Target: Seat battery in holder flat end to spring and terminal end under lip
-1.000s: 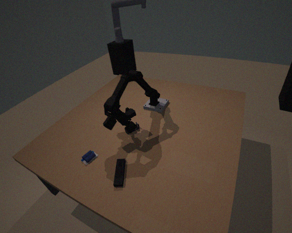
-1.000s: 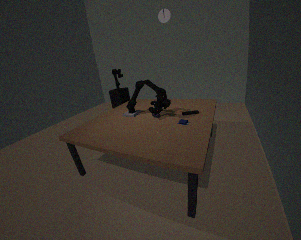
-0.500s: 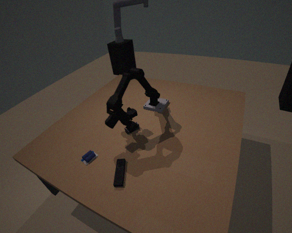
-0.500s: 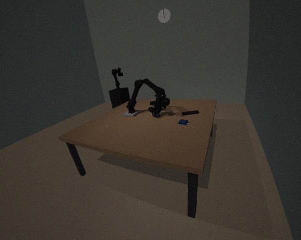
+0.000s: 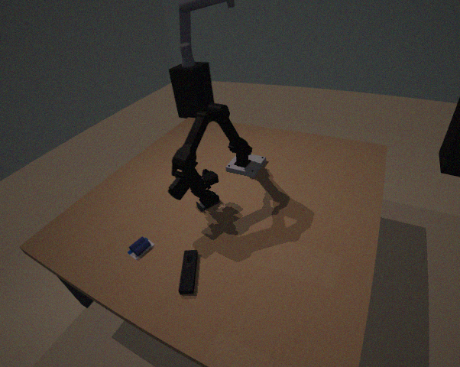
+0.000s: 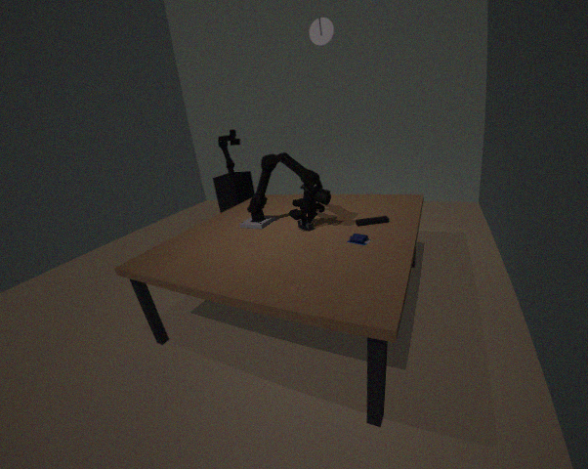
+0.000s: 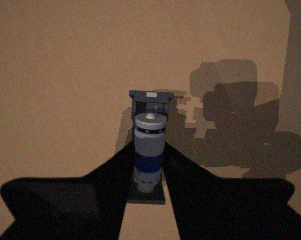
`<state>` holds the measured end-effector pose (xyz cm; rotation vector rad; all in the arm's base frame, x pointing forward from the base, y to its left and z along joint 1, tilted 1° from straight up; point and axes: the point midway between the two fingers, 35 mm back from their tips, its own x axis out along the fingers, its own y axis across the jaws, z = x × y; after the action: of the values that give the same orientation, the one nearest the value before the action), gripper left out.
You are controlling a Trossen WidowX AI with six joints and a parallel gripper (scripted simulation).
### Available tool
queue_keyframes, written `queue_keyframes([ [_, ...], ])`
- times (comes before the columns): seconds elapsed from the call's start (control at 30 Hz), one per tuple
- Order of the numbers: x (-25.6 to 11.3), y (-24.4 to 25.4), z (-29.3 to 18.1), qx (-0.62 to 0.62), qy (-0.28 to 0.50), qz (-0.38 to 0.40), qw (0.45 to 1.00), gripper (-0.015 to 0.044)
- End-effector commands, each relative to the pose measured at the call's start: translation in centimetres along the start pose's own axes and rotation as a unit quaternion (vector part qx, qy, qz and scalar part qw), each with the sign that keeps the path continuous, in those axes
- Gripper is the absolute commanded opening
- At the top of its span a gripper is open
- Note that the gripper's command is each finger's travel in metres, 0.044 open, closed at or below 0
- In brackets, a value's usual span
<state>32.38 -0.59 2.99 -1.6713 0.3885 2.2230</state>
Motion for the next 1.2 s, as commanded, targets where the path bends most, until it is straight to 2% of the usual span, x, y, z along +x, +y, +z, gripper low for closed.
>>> queue_keyframes([
  [0.0,0.13,0.02,-0.46,0.001,0.020,0.003,1.000,0.0087],
  [1.17,0.66,-0.01,0.09,0.006,0.110,0.004,0.994,0.0087],
])
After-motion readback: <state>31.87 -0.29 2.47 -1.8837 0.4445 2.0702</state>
